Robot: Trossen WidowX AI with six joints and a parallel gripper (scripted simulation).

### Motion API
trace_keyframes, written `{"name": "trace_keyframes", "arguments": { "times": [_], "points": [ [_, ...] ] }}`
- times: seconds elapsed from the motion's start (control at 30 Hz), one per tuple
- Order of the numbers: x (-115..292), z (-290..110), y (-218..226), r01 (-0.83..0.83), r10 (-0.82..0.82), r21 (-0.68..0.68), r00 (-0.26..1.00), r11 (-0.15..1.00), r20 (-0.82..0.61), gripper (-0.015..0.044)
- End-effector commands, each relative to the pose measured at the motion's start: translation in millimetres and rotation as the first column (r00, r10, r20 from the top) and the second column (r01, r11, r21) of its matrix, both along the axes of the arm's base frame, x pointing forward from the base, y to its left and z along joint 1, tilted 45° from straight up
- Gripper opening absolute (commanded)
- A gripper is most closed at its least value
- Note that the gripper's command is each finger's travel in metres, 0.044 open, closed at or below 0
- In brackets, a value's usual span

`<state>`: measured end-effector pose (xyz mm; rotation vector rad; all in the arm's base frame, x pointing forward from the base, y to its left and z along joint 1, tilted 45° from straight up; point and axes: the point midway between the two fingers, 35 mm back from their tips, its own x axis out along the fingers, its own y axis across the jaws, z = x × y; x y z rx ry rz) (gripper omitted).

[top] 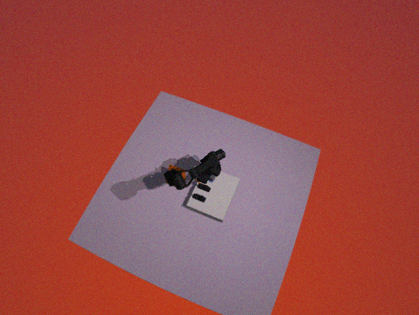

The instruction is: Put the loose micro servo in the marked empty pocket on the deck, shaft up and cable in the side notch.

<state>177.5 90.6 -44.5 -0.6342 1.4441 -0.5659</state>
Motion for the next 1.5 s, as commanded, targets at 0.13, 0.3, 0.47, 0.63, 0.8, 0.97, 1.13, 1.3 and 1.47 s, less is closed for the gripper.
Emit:
{"name": "trace_keyframes", "arguments": {
  "times": [0.13,0.3,0.47,0.63,0.8,0.97,1.13,1.3,1.47],
  "points": [
    [1,-5,-5,-0.009,0.009,-0.004,1.000,1.000,0.001,0.0000],
    [1,-8,-9,-0.009,0.009,-0.004,1.000,1.000,0.001,0.0000],
    [2,-11,-11,-0.009,0.009,-0.004,1.000,1.000,0.001,0.0000],
    [2,-14,-14,-0.009,0.009,-0.004,1.000,1.000,0.001,0.0000],
    [2,-17,-18,-0.009,0.009,-0.005,1.000,1.000,0.001,0.0000],
    [3,-20,-21,-0.009,0.009,-0.005,1.000,1.000,0.001,0.0000],
    [1,-20,-20,-0.009,0.009,-0.005,1.000,1.000,0.001,0.0079],
    [1,-20,-20,-0.009,0.009,-0.005,1.000,1.000,0.001,0.0187],
    [0,-3,-4,-0.009,0.009,-0.004,1.000,1.000,0.001,0.0187]
  ]
}}
